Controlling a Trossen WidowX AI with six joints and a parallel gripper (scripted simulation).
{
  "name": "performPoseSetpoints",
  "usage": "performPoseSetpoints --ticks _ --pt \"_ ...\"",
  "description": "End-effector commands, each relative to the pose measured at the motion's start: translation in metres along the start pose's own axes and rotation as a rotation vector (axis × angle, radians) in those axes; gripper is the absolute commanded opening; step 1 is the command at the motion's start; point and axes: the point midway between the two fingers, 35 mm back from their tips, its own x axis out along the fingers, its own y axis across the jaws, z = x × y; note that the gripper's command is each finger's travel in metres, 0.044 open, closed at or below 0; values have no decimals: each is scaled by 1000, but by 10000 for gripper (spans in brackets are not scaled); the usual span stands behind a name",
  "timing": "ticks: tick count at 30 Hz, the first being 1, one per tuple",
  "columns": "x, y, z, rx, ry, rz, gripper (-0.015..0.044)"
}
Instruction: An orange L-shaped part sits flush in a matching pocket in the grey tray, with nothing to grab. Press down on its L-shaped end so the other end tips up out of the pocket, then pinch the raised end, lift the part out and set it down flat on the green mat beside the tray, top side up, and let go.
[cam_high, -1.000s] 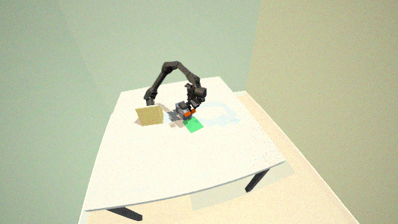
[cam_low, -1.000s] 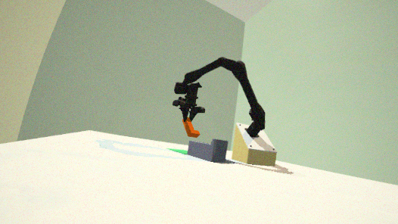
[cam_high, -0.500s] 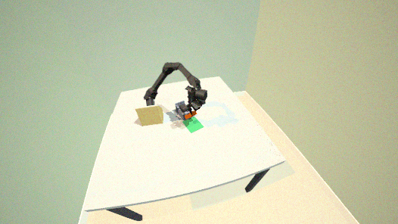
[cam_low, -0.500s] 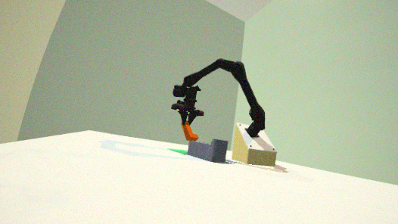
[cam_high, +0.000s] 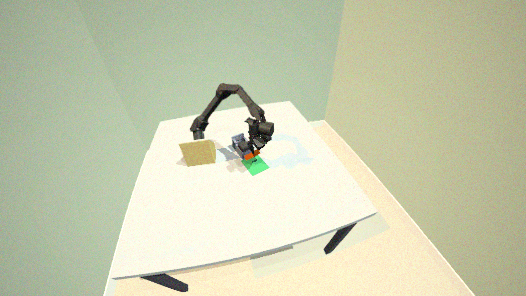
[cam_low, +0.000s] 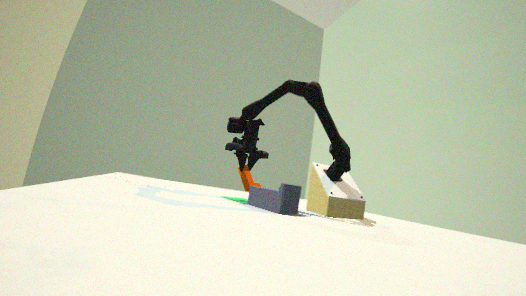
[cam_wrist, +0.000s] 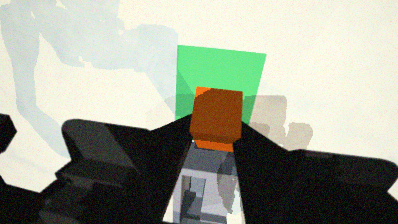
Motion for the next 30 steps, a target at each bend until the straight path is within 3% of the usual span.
performPoseSetpoints --ticks 1,25,30 --pt "6 -1 0 10 4 7 0" --pt "35 0 -1 0 4 -1 0" --pt "35 0 -1 0 4 -1 131"
